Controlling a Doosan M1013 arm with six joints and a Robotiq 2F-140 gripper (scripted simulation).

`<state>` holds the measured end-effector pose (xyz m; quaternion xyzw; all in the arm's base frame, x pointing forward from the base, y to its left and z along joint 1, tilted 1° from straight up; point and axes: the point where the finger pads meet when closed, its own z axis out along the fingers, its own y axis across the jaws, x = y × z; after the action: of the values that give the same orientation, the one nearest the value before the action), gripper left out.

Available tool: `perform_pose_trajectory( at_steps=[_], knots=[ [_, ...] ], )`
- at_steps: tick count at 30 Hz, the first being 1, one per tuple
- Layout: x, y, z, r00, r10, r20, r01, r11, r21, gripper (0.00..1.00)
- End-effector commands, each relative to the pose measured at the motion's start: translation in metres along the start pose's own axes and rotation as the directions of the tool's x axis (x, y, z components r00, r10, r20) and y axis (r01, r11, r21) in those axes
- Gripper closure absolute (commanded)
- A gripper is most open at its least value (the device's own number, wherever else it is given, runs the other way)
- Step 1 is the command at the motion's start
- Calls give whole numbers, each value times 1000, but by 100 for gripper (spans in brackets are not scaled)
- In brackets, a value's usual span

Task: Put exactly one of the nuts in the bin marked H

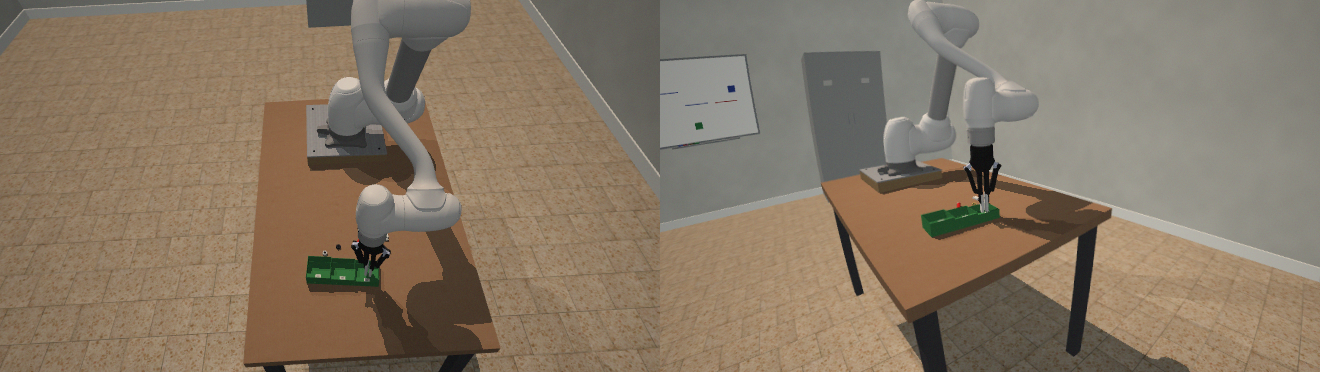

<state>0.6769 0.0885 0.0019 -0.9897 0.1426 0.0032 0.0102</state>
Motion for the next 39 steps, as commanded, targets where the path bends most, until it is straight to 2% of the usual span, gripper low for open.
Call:
perform_pose_trajectory(
  at_steps=[1,19,39],
  knots=[
    [-2,-2,2,1000,5,1,-6,1000,4,95],
    [-2,-2,2,1000,5,1,-6,1000,4,95],
    [-2,-2,-22,1000,5,1,-6,1000,4,95]
  ],
)
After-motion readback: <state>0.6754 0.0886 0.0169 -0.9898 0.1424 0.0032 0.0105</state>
